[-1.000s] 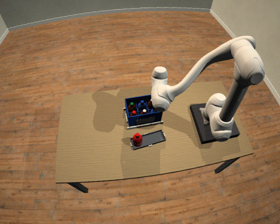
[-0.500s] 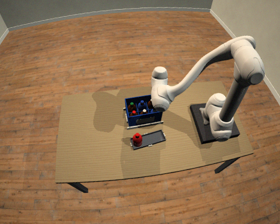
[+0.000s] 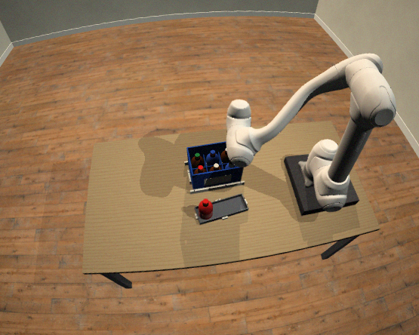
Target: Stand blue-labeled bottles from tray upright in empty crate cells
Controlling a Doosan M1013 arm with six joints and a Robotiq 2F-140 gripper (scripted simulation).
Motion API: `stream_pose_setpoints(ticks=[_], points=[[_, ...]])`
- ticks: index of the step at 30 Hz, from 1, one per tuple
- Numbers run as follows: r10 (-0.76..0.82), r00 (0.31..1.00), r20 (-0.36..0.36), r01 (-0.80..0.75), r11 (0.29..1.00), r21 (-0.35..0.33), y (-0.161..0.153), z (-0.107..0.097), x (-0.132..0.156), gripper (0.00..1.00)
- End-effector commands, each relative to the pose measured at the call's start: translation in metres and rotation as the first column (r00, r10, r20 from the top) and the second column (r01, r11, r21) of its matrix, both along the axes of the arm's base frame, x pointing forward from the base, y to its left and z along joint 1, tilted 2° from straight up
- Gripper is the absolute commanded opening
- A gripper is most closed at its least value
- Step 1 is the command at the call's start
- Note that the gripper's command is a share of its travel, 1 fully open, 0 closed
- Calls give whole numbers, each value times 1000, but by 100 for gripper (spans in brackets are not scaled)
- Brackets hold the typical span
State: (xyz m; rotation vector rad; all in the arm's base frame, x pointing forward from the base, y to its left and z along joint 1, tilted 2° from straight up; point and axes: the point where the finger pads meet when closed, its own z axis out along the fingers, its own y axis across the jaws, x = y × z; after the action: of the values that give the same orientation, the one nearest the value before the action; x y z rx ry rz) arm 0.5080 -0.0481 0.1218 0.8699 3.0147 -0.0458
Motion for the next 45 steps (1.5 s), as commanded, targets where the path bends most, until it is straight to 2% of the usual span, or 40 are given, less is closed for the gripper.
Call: stream_pose_setpoints(ticks=[1,15,16,45], points=[[0,1000,0,0,1000,0,0,0,0,0],[0,1000,0,0,1000,0,0,0,0,0],[0,1000,0,0,1000,0,0,0,0,38],[0,1000,0,0,1000,0,0,0,0,38]])
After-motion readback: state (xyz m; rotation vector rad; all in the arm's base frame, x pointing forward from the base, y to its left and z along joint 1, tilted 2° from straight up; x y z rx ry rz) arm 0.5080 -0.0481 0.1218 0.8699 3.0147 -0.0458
